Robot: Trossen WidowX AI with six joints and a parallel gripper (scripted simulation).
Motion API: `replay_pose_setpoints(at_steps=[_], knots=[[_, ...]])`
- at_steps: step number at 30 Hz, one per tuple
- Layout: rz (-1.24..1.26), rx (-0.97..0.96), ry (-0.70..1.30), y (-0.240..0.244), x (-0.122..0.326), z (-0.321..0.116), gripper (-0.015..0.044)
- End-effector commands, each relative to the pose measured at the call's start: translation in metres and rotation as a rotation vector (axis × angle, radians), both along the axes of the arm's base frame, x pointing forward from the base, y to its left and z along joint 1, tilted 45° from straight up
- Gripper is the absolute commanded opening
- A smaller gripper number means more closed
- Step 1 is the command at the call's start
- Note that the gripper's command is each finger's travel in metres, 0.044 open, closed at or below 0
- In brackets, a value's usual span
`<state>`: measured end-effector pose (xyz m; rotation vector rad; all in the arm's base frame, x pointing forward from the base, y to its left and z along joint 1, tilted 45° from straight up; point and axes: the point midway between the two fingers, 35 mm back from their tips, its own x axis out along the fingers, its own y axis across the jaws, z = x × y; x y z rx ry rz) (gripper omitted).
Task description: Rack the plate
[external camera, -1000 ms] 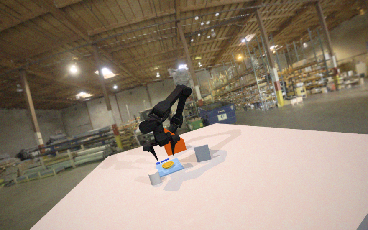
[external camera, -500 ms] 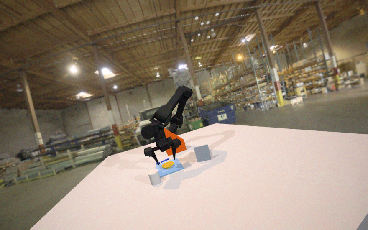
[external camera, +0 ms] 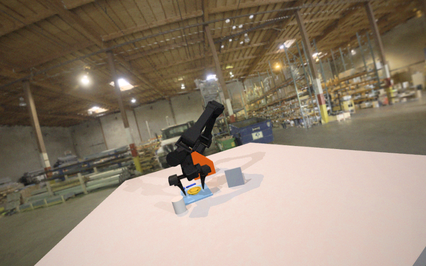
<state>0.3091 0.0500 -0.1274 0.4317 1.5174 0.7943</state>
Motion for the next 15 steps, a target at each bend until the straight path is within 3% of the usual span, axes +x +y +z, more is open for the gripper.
replay_pose_setpoints(at_steps=[1, 7, 15], knots=[[-0.005, 0.005, 0.007, 0.0017, -0.0023, -0.0019, 0.0356], [-0.005, 0.005, 0.007, 0.0017, -0.0023, -0.0019, 0.0356], [-0.005, 0.005, 0.007, 0.0017, -0.0023, -0.0019, 0.0303]])
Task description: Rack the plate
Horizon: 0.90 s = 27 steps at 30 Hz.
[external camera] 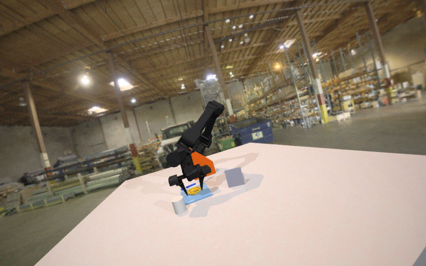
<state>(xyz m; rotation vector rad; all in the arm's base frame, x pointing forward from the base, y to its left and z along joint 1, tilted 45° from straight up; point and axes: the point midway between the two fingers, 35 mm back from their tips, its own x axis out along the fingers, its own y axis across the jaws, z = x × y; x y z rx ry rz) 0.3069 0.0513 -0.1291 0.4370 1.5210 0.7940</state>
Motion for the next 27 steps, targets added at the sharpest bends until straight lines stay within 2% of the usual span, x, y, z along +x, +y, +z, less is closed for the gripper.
replay_pose_setpoints(at_steps=[1, 2, 13, 27], knots=[[-0.003, 0.003, 0.002, 0.0, 0.0, 0.0, 0.0296], [-0.003, 0.003, 0.002, 0.0, 0.0, 0.0, 0.0289], [-0.012, -0.009, -0.015, -0.034, 0.016, 0.027, 0.0001], [-0.01, -0.014, -0.006, -0.092, 0.03, 0.081, 0.0]])
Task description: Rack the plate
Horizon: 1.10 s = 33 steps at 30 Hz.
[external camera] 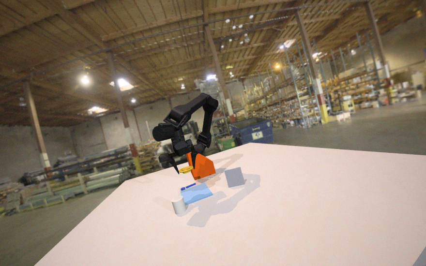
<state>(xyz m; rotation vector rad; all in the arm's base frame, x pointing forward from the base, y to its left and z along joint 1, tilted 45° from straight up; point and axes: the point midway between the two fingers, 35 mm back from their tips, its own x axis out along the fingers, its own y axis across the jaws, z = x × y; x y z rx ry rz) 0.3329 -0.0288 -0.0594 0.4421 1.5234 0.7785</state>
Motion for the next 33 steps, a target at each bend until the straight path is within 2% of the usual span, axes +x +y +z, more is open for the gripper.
replay_pose_setpoints(at_steps=[1, 15, 33], knots=[[0.003, -0.006, -0.01, -0.015, 0.005, 0.015, 0.0], [-0.008, -0.002, 0.013, -0.043, 0.008, 0.049, 0.0], [-0.444, -0.083, 0.426, 0.008, -0.009, 0.116, 0.0]])
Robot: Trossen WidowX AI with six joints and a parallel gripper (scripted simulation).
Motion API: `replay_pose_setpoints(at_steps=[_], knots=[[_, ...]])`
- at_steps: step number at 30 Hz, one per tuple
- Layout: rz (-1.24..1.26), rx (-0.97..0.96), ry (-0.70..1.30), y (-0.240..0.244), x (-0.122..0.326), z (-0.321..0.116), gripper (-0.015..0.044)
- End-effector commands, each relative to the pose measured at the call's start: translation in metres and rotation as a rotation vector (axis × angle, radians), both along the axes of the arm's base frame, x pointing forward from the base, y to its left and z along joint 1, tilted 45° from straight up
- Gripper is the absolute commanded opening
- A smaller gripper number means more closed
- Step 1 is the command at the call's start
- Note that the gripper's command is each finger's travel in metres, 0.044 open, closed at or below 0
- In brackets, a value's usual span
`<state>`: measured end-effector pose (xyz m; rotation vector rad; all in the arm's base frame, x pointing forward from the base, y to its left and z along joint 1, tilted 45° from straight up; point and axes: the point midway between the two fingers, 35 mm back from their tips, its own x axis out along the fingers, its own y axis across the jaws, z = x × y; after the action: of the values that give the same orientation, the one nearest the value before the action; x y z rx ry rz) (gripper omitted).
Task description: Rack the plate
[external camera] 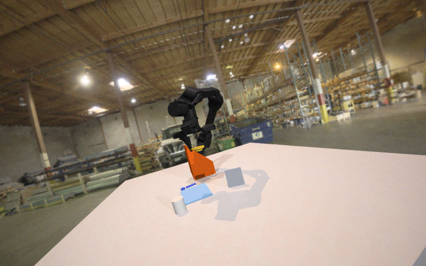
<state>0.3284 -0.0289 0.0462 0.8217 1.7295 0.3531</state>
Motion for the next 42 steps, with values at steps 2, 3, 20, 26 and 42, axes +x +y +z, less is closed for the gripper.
replay_pose_setpoints(at_steps=[2, 3, 20, 26, 42], knots=[[-0.116, -0.016, 0.106, 0.014, -0.008, 0.017, 0.0], [-0.141, -0.021, 0.129, 0.017, -0.01, 0.021, 0.0], [-0.561, -0.089, 0.533, 0.064, -0.048, 0.071, 0.0], [-0.707, -0.112, 0.677, 0.079, -0.065, 0.085, 0.0], [-1.03, -0.166, 1.005, 0.108, -0.108, 0.11, 0.0]])
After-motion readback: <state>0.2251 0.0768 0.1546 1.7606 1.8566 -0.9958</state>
